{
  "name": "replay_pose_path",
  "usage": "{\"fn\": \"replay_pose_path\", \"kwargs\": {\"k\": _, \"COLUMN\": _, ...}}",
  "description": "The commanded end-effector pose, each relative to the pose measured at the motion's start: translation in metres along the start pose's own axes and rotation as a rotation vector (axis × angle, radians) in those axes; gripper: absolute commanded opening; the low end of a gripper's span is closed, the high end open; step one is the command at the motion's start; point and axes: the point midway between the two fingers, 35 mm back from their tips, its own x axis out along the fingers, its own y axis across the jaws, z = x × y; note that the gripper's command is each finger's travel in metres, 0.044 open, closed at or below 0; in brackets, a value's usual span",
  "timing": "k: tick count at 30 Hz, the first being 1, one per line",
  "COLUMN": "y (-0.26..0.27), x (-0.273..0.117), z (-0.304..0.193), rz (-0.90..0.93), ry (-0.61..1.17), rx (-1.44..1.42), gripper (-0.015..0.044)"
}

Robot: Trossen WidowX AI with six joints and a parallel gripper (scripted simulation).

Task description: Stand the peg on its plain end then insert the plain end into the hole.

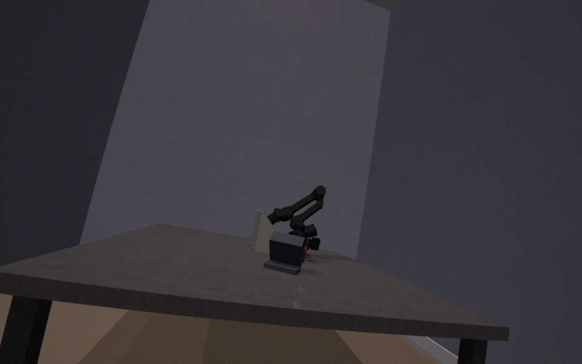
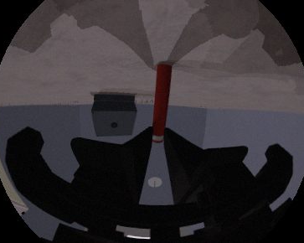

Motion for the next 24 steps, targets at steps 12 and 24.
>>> {"fn": "replay_pose_path", "kwargs": {"k": 12, "y": -0.0006, "x": -0.0032, "z": 0.0035, "rz": 0.0, "ry": 0.01, "rx": -0.001, "gripper": 0.0049}}
{"fn": "replay_pose_path", "kwargs": {"k": 24, "y": -0.0012, "x": -0.0053, "z": 0.0045, "rz": 0.002, "ry": 0.026, "rx": -0.002, "gripper": 0.0049}}
